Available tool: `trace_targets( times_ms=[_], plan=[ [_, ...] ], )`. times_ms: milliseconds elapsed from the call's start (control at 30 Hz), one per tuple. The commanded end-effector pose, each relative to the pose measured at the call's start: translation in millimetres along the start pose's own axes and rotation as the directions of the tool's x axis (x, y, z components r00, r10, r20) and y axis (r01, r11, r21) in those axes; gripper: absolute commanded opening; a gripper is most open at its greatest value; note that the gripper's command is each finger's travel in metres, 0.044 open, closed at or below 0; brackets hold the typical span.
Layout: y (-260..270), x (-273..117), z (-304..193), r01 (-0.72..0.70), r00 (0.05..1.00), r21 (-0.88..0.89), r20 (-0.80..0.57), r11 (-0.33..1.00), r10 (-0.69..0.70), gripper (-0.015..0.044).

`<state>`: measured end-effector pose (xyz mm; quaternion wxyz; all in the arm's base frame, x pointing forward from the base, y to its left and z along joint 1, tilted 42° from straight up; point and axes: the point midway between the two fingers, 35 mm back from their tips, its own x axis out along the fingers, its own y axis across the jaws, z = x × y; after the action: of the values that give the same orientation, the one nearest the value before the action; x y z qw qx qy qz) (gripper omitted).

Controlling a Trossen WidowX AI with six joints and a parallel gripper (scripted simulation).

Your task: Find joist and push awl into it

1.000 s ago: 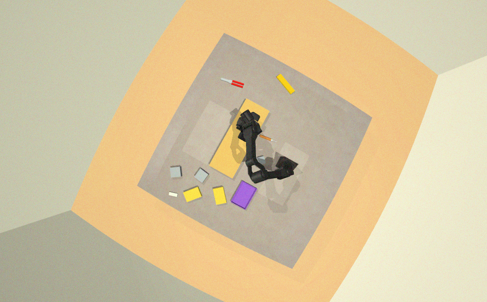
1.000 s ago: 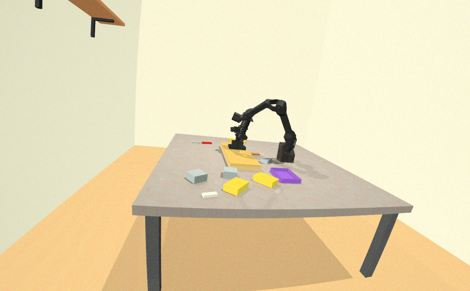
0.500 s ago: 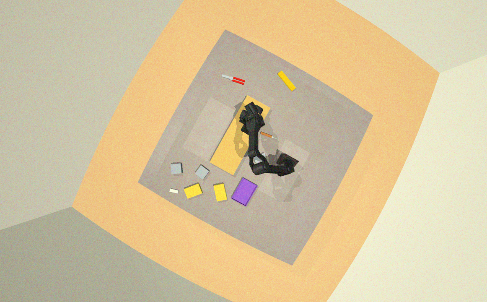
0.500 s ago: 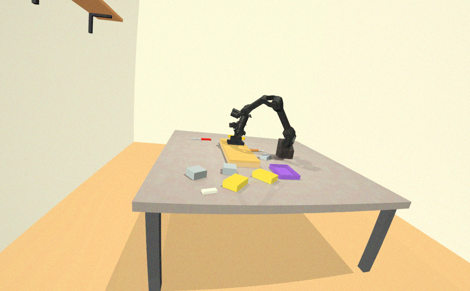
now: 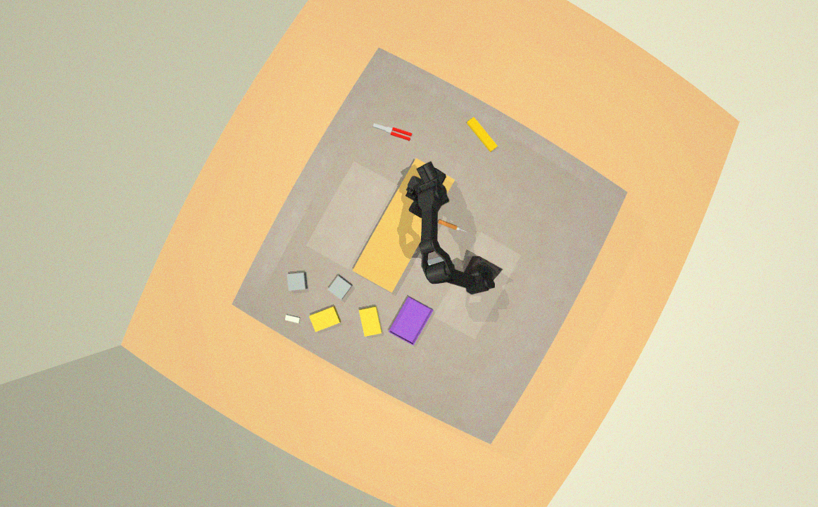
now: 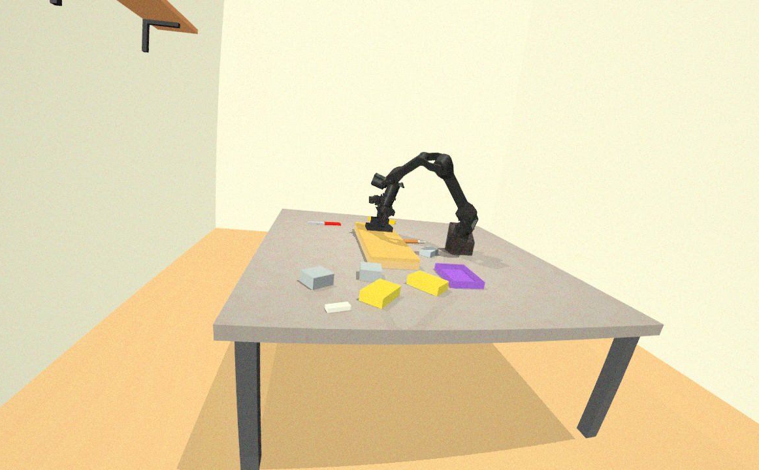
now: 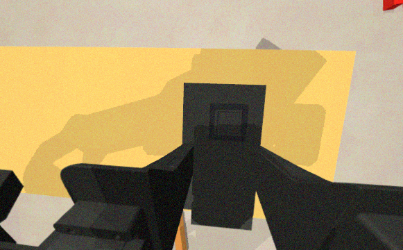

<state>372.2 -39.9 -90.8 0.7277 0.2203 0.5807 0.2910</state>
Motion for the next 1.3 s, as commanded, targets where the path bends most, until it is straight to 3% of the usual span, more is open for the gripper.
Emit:
trace_targets(
  times_ms=[0, 933, 1267],
  plan=[
    [-10.2, -0.1, -1.2, 0.006, 1.000, 0.000, -0.003, 1.000, -0.006, 0.0000],
    [-62.1, -1.6, -1.1, 0.009, 1.000, -0.002, -0.002, 1.000, -0.009, 0.0000],
    [-57.2, -1.6, 0.2, 0.006, 1.000, -0.001, 0.001, 1.000, -0.006, 0.0000]
  ],
)
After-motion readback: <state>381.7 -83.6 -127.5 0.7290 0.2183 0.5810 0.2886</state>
